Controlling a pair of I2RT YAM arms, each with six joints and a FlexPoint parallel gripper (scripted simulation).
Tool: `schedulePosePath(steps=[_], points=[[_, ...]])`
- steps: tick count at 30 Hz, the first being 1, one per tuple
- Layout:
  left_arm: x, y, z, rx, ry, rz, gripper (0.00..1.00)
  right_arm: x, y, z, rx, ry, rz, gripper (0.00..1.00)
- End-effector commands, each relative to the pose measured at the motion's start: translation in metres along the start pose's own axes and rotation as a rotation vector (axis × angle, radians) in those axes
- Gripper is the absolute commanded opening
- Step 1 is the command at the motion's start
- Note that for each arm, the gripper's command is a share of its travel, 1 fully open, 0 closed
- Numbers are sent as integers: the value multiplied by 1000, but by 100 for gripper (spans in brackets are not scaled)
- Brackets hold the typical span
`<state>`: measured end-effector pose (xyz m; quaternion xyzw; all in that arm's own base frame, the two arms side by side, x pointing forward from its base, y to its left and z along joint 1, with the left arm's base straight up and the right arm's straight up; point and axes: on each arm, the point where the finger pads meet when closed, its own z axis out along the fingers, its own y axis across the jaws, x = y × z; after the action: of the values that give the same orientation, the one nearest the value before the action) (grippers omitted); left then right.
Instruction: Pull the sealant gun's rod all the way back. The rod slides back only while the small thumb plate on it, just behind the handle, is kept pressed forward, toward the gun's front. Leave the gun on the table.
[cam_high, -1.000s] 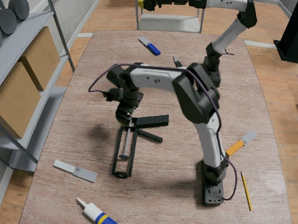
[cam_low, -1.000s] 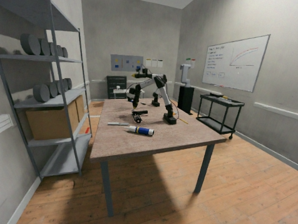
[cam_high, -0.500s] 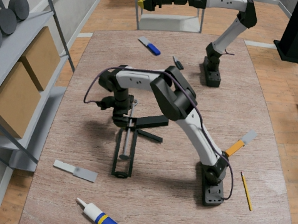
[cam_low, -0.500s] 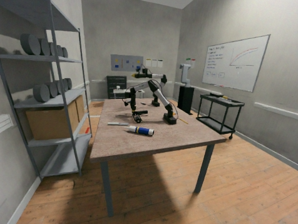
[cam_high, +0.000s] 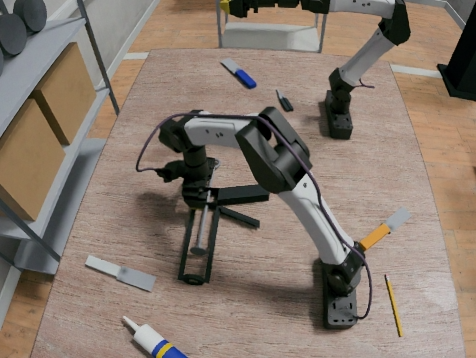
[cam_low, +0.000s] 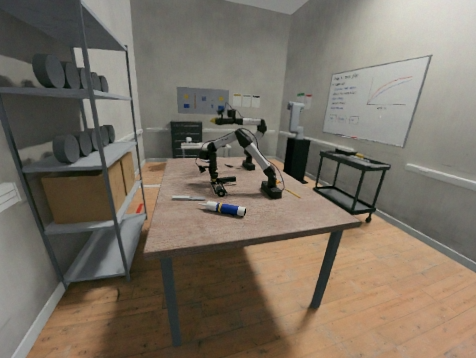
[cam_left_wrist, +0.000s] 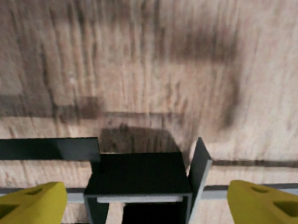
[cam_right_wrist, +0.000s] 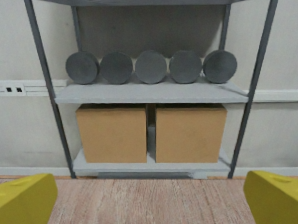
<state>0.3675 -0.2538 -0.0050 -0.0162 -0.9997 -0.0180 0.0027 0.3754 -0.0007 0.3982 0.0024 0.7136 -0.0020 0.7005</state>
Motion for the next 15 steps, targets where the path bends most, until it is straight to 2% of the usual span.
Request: schedulePosePath(steps=[1,8,10,11,15], points=[[-3,4,18,-15,7,-15,88,-1,1,2,-12,-21,-1,100],[-7,2,21,-8,-5,-15,88,2,3,3,-2,-20,0,100],[-7,2,21,-8,-5,-23,72,4,4,4,-2,-20,0,100],[-7,2,21,-8,-5,-23,67,5,4,4,-2,-20,0,100],[-5,1,22,-6,1,-19,62,9,6,5,-2,-20,0,100]])
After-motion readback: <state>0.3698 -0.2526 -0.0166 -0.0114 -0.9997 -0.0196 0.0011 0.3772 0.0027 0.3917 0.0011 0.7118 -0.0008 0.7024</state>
